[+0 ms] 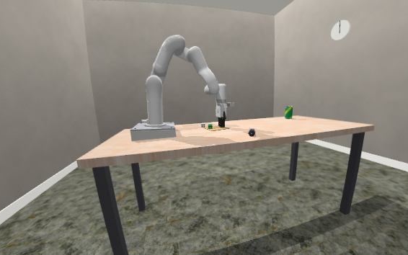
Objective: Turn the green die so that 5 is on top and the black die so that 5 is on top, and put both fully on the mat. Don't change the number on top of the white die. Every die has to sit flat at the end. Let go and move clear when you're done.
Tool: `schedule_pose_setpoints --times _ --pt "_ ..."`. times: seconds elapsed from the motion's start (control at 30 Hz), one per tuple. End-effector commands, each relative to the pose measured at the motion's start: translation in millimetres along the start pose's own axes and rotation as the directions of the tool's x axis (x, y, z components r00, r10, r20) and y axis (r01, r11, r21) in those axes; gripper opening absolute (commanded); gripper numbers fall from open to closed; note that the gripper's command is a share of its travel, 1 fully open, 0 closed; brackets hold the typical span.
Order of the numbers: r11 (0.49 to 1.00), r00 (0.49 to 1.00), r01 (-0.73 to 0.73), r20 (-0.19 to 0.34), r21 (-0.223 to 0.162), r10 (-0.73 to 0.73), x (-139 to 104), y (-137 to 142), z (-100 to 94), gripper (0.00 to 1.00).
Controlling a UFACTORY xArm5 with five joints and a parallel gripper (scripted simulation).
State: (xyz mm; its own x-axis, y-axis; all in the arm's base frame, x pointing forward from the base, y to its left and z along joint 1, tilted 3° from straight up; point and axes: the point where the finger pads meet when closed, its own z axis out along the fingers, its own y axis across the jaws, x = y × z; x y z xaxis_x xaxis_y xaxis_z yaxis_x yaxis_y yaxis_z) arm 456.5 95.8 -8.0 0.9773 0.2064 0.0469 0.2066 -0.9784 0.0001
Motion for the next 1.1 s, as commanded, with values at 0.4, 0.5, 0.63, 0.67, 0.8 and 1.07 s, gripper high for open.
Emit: schedule_pose_setpoints --times 0.4,0.5,0.63,0.67,0.8,1.07 --pt "1.000 1.000 0.000 -0.004 0.000 0.000 1.5 0.0 -1.2 0.27" --pt "1.000 1.000 0.000 -0.004 0.000 0.000 1.5 0.0 -0.9 0.27" --pt "1.000 1.000 0.000 -0.004 0.000 0.000 1.5 0.0 -0.1 0.27" --pt "1.000 1.000 0.000 -0.004 0.000 0.000 1.5 0.0 0.2 0.27" --pt "1.000 1.000 0.000 -0.004 0.000 0.000 1.5 0.0 0.8 0.27" --pt "1.000 1.000 0.000 -0.004 0.000 0.000 1.5 0.0 2.8 0.27"
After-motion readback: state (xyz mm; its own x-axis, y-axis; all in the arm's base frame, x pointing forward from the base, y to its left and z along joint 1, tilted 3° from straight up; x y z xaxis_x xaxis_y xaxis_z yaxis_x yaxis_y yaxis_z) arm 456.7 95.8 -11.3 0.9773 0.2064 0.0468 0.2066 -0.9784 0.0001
